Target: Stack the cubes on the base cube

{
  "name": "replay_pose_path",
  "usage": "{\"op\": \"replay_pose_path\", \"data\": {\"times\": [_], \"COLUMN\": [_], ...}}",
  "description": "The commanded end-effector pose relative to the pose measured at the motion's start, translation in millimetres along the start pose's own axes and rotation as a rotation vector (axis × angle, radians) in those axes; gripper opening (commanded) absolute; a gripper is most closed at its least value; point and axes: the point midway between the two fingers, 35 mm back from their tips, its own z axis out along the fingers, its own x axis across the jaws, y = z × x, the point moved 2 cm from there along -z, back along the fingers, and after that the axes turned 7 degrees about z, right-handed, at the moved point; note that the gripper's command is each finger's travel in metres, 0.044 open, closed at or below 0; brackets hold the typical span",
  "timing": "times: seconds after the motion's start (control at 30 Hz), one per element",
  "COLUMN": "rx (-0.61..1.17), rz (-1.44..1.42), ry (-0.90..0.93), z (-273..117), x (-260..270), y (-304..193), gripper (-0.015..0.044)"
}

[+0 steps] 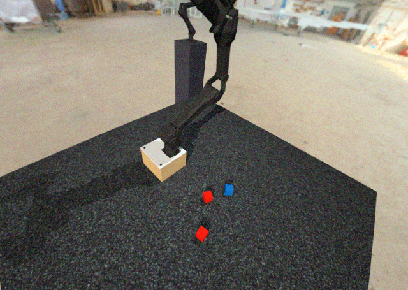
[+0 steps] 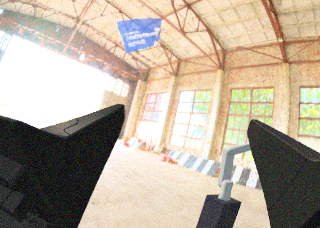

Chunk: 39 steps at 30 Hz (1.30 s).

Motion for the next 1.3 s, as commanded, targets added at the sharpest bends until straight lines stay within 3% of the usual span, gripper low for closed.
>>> {"op": "replay_pose_path", "data": {"times": [0.0,0.13,0.4,0.63,0.93,1.27], "rx": [0.006,0.130,0.454,0.763,1.190,1.655], "rz": [0.004,0.090,0.267,0.375,0.414,0.304], "ry": [0.005,0.108,0.331,0.489,0.614,0.633], "z": [2,40,97,106,61,-47], "x": [1,22,96,176,278,358], "y": [-2,-34,-119,-193,-283,-365], "gripper": [0.0374,0.0269,0.0265,0.0265,0.0265,0.0265]}}
